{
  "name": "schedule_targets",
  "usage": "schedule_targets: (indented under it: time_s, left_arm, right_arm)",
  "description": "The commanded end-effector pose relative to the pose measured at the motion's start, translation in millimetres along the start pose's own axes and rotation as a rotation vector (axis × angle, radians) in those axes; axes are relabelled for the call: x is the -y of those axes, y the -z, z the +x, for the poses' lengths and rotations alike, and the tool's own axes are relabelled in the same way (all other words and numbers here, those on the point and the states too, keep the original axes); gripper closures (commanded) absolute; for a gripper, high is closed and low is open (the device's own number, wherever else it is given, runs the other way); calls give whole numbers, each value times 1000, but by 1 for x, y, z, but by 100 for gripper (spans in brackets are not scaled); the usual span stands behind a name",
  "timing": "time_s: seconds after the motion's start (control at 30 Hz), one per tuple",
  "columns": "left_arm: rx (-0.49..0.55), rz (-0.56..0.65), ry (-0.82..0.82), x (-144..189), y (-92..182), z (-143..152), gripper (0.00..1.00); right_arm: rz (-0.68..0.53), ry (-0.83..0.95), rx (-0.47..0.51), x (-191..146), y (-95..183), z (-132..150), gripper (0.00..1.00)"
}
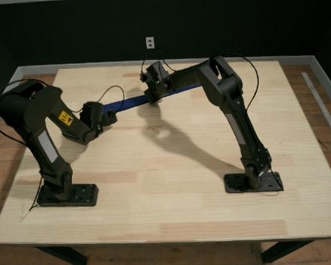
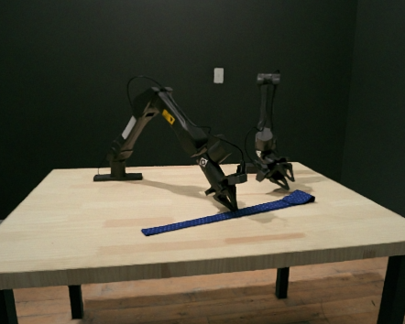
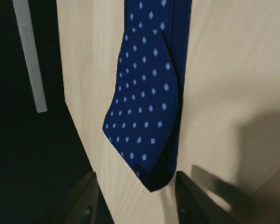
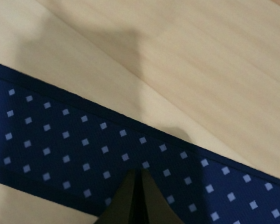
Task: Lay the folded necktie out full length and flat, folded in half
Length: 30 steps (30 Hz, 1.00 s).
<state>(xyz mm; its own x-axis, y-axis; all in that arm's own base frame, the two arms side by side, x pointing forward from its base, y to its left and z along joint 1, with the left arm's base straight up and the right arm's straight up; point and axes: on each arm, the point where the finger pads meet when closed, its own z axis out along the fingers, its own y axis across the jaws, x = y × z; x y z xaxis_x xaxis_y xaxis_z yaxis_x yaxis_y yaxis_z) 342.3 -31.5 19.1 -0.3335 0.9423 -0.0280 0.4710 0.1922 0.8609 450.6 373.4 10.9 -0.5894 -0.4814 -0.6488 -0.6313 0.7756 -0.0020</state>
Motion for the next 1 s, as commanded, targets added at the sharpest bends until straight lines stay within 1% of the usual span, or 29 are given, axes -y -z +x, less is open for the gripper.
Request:
schedule_targets:
  time_s: [0.0,0.97]
  left_arm:
    - [-14,25,-24,15,1,5,57]
    - [-14,25,-24,18,0,5,57]
  right_arm:
    - [-5,2,-8,0,-2,4,96]
    - [-5,2,-8,0,-2,4,96]
